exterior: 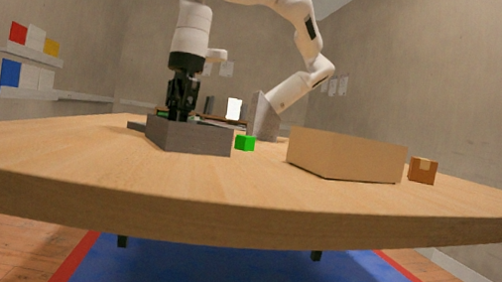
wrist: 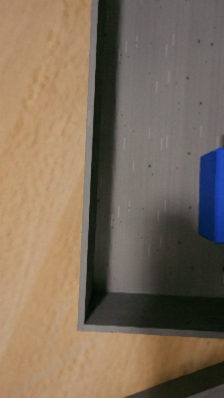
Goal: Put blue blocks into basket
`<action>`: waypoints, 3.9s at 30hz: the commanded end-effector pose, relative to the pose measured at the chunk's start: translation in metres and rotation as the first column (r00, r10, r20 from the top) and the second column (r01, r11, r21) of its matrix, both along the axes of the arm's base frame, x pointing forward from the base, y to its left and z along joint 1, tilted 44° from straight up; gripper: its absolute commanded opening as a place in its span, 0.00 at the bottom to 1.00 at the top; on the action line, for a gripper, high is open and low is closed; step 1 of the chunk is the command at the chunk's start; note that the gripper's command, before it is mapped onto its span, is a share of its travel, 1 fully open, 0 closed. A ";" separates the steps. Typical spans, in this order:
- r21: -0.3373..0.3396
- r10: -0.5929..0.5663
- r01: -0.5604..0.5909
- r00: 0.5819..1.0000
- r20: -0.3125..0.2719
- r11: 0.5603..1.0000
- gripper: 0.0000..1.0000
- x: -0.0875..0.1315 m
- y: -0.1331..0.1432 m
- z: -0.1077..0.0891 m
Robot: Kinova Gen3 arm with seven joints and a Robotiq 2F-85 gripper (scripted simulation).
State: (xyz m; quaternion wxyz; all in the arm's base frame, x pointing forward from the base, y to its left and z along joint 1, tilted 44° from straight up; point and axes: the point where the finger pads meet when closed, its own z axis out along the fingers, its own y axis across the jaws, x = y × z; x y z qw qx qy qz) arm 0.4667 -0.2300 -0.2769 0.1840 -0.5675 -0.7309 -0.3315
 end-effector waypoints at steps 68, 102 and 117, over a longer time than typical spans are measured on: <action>-0.002 -0.001 0.001 1.000 0.002 1.000 0.10 -0.001 -0.008 0.008; -0.002 -0.001 0.001 1.000 0.002 1.000 0.10 -0.013 -0.090 0.092; -0.002 -0.001 0.001 1.000 0.002 1.000 0.10 -0.015 -0.103 0.105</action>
